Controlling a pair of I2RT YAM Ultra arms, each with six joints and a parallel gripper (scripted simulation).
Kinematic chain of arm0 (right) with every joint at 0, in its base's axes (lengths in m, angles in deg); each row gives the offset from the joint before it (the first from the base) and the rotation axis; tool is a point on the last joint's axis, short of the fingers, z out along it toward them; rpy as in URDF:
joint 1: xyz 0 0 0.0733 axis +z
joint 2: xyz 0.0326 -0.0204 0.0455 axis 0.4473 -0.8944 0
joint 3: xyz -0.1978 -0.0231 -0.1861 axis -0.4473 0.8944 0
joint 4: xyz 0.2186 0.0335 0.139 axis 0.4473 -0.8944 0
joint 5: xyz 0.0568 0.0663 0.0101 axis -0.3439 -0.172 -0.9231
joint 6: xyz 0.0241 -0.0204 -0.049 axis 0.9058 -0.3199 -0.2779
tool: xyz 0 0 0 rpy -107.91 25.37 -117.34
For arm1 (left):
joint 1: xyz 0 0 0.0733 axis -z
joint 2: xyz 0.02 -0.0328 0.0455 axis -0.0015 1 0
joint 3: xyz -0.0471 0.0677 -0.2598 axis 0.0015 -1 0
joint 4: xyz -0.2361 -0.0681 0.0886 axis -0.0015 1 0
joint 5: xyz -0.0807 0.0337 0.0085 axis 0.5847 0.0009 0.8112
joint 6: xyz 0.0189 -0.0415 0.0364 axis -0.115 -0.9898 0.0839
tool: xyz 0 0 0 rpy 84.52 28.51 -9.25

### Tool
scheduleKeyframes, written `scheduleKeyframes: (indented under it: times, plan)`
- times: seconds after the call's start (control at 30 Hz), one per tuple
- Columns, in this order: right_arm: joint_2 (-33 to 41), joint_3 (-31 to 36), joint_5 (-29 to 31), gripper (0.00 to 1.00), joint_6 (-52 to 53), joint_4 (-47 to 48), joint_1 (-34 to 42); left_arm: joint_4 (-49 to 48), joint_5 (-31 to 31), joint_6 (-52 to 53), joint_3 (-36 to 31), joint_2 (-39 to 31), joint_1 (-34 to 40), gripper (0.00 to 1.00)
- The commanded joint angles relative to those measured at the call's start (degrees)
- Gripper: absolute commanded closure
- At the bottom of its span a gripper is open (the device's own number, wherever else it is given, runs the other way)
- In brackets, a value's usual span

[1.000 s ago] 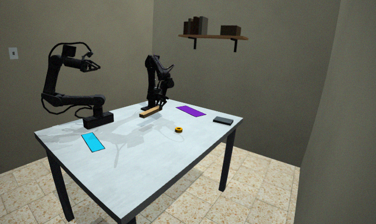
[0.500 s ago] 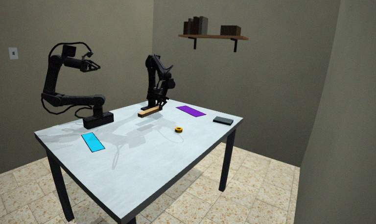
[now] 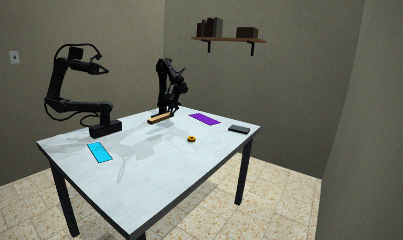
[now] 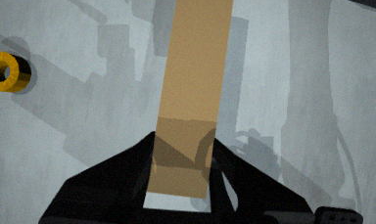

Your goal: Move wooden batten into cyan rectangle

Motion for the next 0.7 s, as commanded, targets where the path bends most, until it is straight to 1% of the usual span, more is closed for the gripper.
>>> scheduleKeyframes:
  times: [0.0, 0.1, 0.17, 0.23, 0.27, 0.33, 0.37, 0.43, 0.47, 0.57, 0.67]
  plan:
    - [-7.9, 3.3, -2.9, 0.28, -9.0, 5.1, -1.0, 1.0, 1.7, -0.4, 2.2, 0.5, 0.6, 0.65]
    - [-14.0, 5.0, -3.1, 0.28, -13.2, 7.5, -1.6, 1.0, 1.7, -0.4, 2.2, 0.5, 0.6, 0.65]
    - [-18.9, 6.3, -2.6, 0.28, -16.6, 10.0, 0.1, 1.0, 1.7, -0.4, 2.2, 0.5, 0.6, 0.65]
    - [-18.9, 6.3, -2.6, 0.28, -16.6, 10.0, 0.1, 1.0, 1.7, -0.4, 2.2, 0.5, 0.6, 0.65]
    - [-23.1, 5.6, -2.3, 0.28, -18.6, 12.1, 1.6, 0.3, 1.7, -0.1, 1.7, 0.0, 0.3, 0.65]
    - [-28.0, 7.8, -1.0, 0.28, -21.4, 14.3, 5.1, 0.3, 1.7, -0.1, 1.7, 0.0, 0.3, 0.65]
    - [-30.5, 8.7, -1.4, 0.28, -23.5, 15.3, 6.1, 0.3, 1.7, -0.1, 1.7, 0.0, 0.3, 0.65]
    - [-34.3, 9.9, -4.4, 0.28, -28.3, 17.3, 5.9, 0.3, 1.7, -0.1, 1.7, 0.0, 0.3, 0.65]
    - [-36.4, 10.4, -6.6, 0.28, -30.8, 18.2, 4.6, 0.3, 1.7, -0.1, 1.7, 0.0, 0.3, 0.65]
    - [-43.3, 11.1, -13.2, 0.28, -38.2, 20.8, -1.2, 0.3, 1.7, -0.1, 1.7, 0.0, 0.3, 0.65]
    - [-50.3, 12.8, -18.4, 0.28, -44.6, 22.6, -9.0, 0.3, 1.7, -0.1, 1.7, 0.0, 0.3, 0.65]
